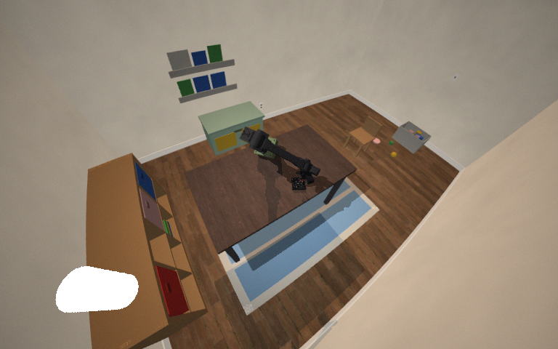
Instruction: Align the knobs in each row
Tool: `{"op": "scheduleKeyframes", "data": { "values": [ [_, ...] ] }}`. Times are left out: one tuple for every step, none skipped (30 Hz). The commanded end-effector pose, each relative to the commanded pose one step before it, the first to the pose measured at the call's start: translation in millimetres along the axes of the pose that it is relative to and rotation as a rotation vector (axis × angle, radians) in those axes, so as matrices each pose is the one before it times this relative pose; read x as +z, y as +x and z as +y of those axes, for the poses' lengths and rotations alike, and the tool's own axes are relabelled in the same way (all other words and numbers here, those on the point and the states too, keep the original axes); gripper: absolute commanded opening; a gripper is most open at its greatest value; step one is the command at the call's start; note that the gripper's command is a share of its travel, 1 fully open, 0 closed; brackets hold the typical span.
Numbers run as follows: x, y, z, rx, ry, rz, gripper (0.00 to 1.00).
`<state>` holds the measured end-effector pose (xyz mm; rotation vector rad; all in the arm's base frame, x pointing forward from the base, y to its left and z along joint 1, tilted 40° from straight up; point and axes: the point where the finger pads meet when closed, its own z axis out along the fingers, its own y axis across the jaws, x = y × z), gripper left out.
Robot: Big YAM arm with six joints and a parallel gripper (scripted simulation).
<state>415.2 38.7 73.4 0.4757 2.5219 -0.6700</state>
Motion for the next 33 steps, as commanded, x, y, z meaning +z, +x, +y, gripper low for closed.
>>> {"op": "scheduleKeyframes", "data": {
  "values": [
    [-9.41, -30.12, -2.34, 0.15755, -0.01250, -0.01768, 0.18],
    [-0.82, -1.23, -0.30, 0.01660, -0.00076, -0.00139, 0.18],
    [-0.51, -0.96, -0.16, 0.01722, -0.00041, -0.00052, 0.18],
    [0.06, -0.50, 0.00, 0.01740, 0.00065, 0.00061, 0.18],
    [0.41, -0.23, 0.09, 0.01777, 0.00136, 0.00123, 0.18],
    [0.27, -0.34, 0.07, 0.01809, 0.00112, 0.00098, 0.18],
    [-0.27, -0.80, -0.04, 0.01824, 0.00005, -0.00001, 0.18],
    [-0.82, -1.26, -0.15, 0.01815, -0.00106, -0.00100, 0.18],
    [-0.98, -1.39, -0.16, 0.01791, -0.00139, -0.00128, 0.18],
    [-0.64, -1.09, -0.08, 0.01778, -0.00070, -0.00067, 0.18],
    [-0.07, -0.62, 0.03, 0.01788, 0.00050, 0.00029, 0.18],
    [0.37, -0.26, 0.11, 0.01812, 0.00144, 0.00100, 0.18],
    [0.35, -0.27, 0.12, 0.01835, 0.00142, 0.00097, 0.18],
    [0.03, -0.46, 0.07, 0.01548, 0.00063, 0.00036, 0.18],
    [-0.27, -0.50, 0.01, 0.00861, -0.00027, -0.00024, 0.18],
    [0.00, 0.00, 0.00, 0.00000, 0.00000, 0.00000, 0.18],
    [0.00, 0.00, 0.00, 0.00000, 0.00000, 0.00000, 0.18],
    [-0.20, -0.27, 0.00, 0.00325, -0.00033, -0.00022, 0.18],
    [-0.03, -0.04, 0.00, 0.00046, -0.00005, -0.00003, 0.18],
    [0.00, 0.00, 0.00, 0.00000, 0.00000, 0.00000, 0.18],
    [0.00, 0.00, 0.00, 0.00000, 0.00000, 0.00000, 0.18],
    [0.00, 0.00, 0.00, 0.00000, 0.00000, 0.00000, 0.18],
    [0.00, 0.00, 0.00, 0.00000, 0.00000, 0.00000, 0.18],
    [0.00, -0.05, 0.07, 0.00027, -0.00028, -0.00018, 0.18],
    [0.00, -0.16, 0.25, 0.00088, -0.00093, -0.00060, 0.18],
    [0.00, -0.04, 0.06, 0.00020, -0.00021, -0.00013, 0.18],
    [0.00, 0.00, 0.00, 0.00000, 0.00000, 0.00000, 0.18],
    [0.00, 0.00, 0.00, 0.00000, 0.00000, 0.00000, 0.18],
    [0.00, 0.00, 0.00, 0.00000, 0.00000, 0.00000, 0.18],
    [0.00, 0.00, 0.00, 0.00000, 0.00000, 0.00000, 0.18],
    [0.00, 0.00, 0.00, 0.00000, 0.00000, 0.00000, 0.18],
    [0.00, 0.00, 0.00, 0.00000, 0.00000, 0.00000, 0.18],
    [0.00, 0.00, 0.00, 0.00000, 0.00000, 0.00000, 0.18]
  ]
}}
